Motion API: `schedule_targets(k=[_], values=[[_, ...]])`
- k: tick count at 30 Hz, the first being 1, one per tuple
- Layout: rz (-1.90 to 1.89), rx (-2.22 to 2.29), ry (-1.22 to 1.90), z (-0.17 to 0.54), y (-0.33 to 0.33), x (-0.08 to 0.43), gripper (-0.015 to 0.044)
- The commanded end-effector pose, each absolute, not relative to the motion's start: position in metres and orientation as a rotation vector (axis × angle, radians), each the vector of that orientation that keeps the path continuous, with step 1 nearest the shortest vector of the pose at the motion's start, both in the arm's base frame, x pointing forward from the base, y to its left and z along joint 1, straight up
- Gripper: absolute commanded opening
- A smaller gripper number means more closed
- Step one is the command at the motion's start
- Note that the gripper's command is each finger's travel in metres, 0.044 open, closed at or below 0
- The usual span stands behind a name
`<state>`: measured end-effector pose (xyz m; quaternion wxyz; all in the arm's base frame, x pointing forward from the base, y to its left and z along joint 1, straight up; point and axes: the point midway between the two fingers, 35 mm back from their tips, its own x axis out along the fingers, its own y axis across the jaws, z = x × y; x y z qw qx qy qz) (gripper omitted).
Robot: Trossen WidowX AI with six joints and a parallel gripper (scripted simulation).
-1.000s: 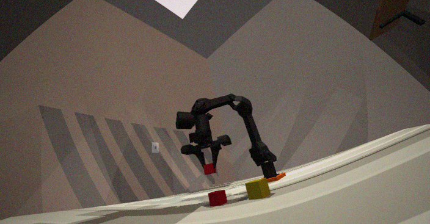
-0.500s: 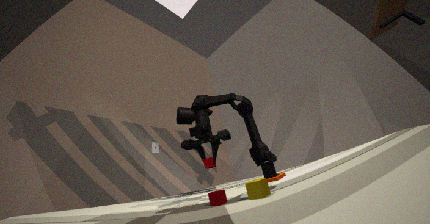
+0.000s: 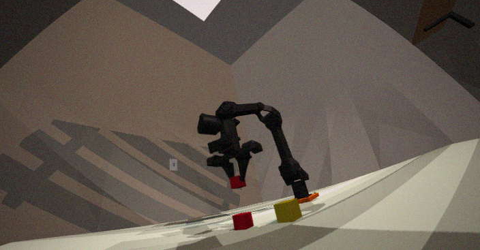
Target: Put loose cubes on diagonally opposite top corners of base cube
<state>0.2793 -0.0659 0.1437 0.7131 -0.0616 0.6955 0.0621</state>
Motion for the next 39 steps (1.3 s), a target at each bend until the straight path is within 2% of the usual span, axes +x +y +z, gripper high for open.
schedule_targets(k=[1, 39], values=[[0.052, -0.053, 1.543, 0.141, -0.054, 0.286, 0.0105], [-0.633, 0.667, 1.448, 0.115, 0.060, 0.308, 0.0105]])
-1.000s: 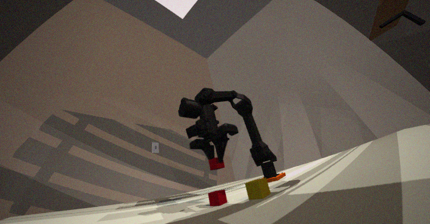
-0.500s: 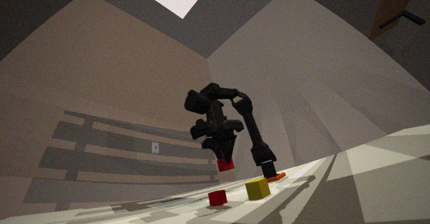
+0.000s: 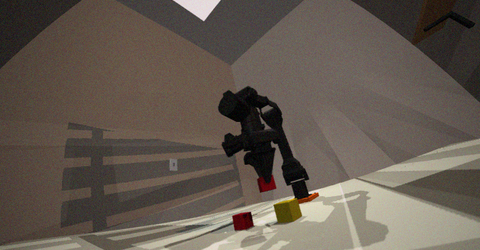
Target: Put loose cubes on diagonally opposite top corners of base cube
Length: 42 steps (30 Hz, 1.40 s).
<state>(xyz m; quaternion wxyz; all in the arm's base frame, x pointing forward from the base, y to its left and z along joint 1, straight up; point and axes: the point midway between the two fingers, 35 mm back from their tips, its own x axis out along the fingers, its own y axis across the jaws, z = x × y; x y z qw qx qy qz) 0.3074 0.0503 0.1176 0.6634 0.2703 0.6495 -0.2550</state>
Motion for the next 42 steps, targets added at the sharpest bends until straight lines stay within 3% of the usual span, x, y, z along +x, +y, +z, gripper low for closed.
schedule_targets(k=[1, 42], values=[[-0.636, 0.670, 1.448, 0.115, 0.061, 0.308, 0.0105], [-0.639, 0.674, 1.447, 0.089, 0.062, 0.309, 0.0105]])
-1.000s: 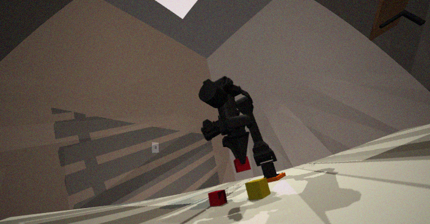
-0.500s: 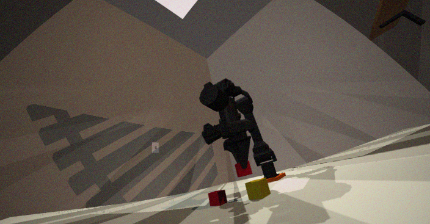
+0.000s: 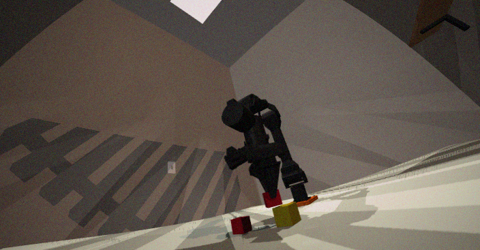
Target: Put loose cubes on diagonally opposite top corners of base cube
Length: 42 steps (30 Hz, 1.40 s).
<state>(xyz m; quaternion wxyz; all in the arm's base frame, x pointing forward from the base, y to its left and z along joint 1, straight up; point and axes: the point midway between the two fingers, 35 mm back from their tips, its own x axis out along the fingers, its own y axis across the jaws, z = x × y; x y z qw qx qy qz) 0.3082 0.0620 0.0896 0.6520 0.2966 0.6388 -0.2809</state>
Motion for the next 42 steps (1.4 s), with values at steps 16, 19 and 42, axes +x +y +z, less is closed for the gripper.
schedule_targets(k=[16, 19, 42], values=[[-0.636, 0.671, 1.448, 0.088, 0.062, 0.309, 0.0157], [-0.636, 0.671, 1.448, 0.088, 0.062, 0.309, 0.0205], [-0.637, 0.673, 1.450, 0.117, 0.062, 0.307, 0.0205]])
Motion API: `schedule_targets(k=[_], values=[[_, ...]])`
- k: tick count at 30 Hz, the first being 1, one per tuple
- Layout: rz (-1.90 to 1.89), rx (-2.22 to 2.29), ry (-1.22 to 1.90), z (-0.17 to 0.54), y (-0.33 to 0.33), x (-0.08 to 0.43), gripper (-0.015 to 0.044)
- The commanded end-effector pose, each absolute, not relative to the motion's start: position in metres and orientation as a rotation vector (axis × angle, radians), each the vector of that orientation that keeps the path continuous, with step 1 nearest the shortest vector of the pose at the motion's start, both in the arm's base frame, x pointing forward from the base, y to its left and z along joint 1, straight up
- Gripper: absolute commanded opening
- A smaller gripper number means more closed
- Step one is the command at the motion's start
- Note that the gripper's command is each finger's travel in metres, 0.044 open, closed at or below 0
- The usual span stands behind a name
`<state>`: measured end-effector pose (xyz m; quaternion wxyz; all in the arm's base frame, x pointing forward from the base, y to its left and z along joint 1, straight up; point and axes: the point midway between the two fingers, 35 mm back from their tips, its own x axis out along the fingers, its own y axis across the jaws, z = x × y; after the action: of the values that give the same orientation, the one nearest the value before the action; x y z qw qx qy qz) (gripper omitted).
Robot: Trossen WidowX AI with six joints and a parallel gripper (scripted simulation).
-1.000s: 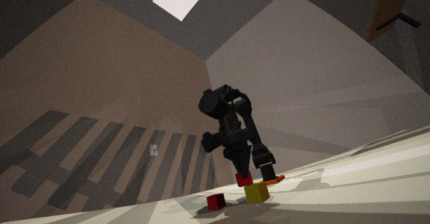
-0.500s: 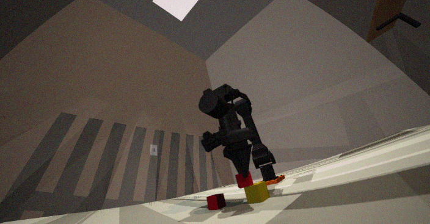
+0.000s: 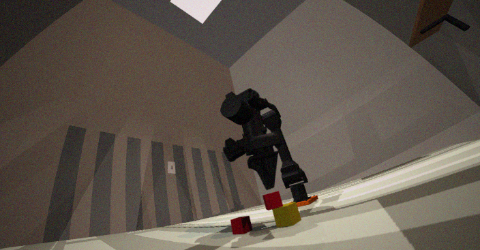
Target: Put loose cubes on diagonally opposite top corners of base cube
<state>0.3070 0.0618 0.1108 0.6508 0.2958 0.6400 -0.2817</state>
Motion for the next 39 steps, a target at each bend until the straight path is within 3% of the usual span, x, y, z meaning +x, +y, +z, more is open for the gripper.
schedule_targets(k=[1, 5, 8, 17, 27, 39], values=[[-0.637, 0.673, 1.450, 0.118, 0.062, 0.307, 0.0205], [-0.637, 0.673, 1.450, 0.118, 0.062, 0.307, 0.0205], [-0.711, 0.746, 1.426, 0.121, 0.050, 0.313, 0.0265], [-1.123, 1.162, 1.227, 0.154, -0.021, 0.333, 0.0265], [-1.130, 1.170, 1.222, 0.154, -0.022, 0.334, 0.0265], [-1.130, 1.170, 1.222, 0.093, -0.022, 0.335, 0.0265]])
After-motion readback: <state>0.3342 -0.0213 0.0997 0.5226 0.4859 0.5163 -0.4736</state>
